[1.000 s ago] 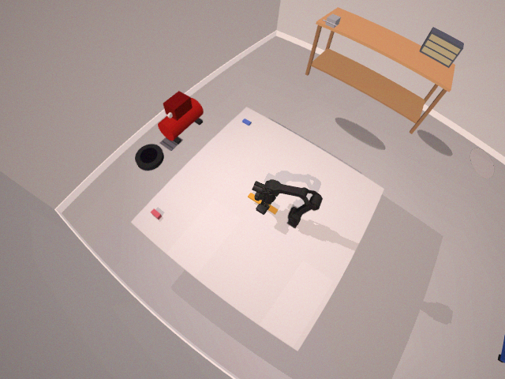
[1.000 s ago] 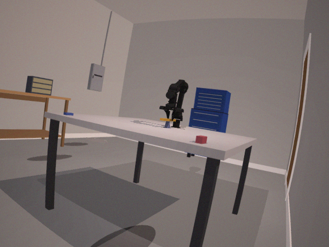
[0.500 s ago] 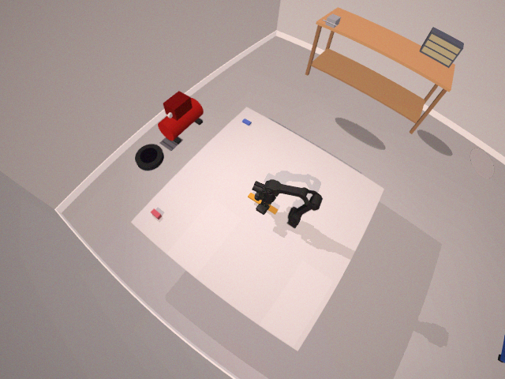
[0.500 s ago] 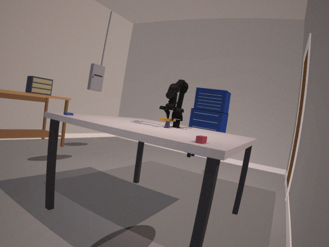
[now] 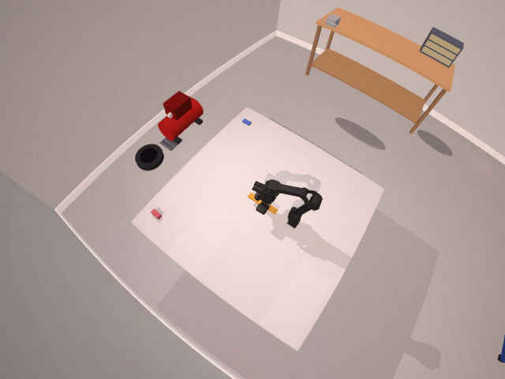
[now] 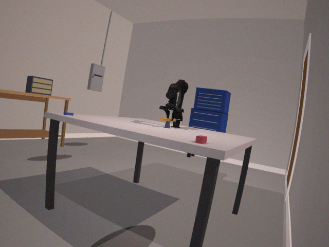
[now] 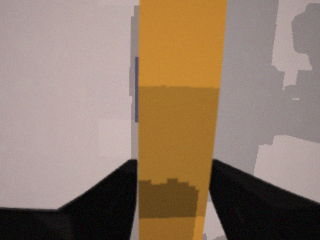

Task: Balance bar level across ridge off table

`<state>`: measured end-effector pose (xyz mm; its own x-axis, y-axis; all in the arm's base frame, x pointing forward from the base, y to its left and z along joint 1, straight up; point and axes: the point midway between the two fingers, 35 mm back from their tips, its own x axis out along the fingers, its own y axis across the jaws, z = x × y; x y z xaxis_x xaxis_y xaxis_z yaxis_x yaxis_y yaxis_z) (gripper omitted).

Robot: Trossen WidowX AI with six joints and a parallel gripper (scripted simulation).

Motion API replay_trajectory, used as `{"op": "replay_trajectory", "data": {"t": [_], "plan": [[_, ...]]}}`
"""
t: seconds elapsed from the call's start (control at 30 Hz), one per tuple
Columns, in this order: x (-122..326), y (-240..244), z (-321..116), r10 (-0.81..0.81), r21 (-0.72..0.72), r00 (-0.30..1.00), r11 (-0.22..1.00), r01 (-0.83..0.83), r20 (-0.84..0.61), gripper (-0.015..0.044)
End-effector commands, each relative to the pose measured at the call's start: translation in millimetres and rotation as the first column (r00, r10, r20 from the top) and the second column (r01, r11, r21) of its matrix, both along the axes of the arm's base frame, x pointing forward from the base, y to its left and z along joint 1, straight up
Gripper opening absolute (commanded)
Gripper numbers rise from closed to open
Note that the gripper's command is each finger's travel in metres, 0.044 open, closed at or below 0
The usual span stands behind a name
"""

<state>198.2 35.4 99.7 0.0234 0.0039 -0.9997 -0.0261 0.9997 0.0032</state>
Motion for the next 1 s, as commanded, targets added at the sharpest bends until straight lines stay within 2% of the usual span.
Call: {"op": "replay_trajectory", "data": {"t": [0.0,0.6,0.9,0.97], "plan": [[0.0,0.0,0.0,0.0,0.0,1.0,1.0,0.0,0.0,0.0172],[0.0,0.0,0.0,0.0,0.0,1.0,1.0,0.0,0.0,0.0185],[0.0,0.0,0.0,0.0,0.0,1.0,1.0,0.0,0.0,0.0421],[0.0,0.0,0.0,0.0,0.0,1.0,1.0,0.0,0.0,0.044]]}}
